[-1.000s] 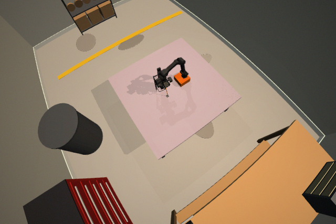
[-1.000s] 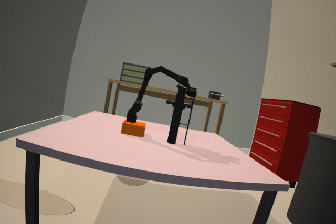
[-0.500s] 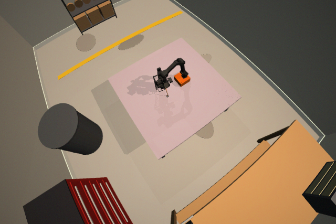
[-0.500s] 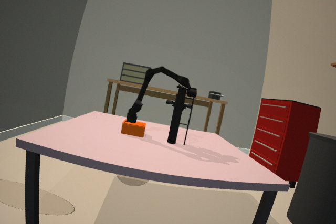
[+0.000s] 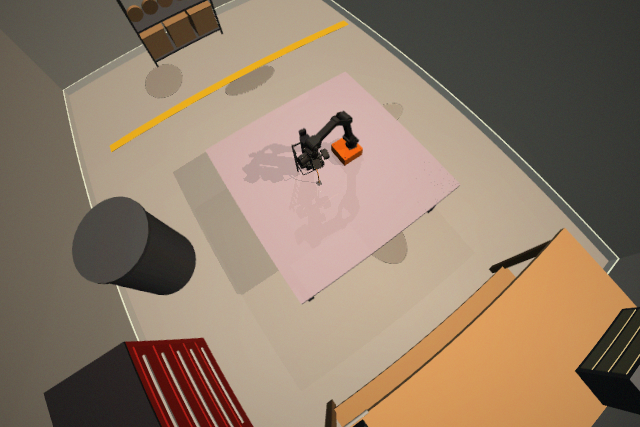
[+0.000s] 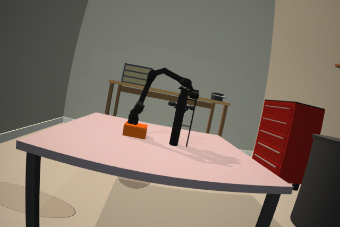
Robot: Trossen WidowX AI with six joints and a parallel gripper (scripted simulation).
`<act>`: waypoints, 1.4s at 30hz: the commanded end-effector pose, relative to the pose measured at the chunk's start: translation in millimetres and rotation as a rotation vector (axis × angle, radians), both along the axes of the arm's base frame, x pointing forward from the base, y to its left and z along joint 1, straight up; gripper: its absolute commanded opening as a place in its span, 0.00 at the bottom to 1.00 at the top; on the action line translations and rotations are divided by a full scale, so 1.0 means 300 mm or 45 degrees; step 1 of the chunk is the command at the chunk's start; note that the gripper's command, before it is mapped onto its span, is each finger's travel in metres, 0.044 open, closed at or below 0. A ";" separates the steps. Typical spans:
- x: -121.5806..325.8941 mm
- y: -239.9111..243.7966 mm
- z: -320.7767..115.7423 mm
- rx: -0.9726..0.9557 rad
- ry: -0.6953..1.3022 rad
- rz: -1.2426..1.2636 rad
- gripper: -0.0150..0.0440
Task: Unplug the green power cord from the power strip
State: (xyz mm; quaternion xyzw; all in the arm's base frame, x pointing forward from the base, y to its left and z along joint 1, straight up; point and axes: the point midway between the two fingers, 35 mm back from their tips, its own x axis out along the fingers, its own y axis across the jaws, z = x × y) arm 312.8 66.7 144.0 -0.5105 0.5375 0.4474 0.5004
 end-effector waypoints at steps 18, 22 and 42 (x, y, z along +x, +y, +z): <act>-0.009 0.124 0.010 0.142 -0.009 0.083 0.88; -0.004 0.230 0.035 0.146 -0.009 0.083 1.00; -0.009 0.316 0.053 0.150 -0.009 0.083 1.00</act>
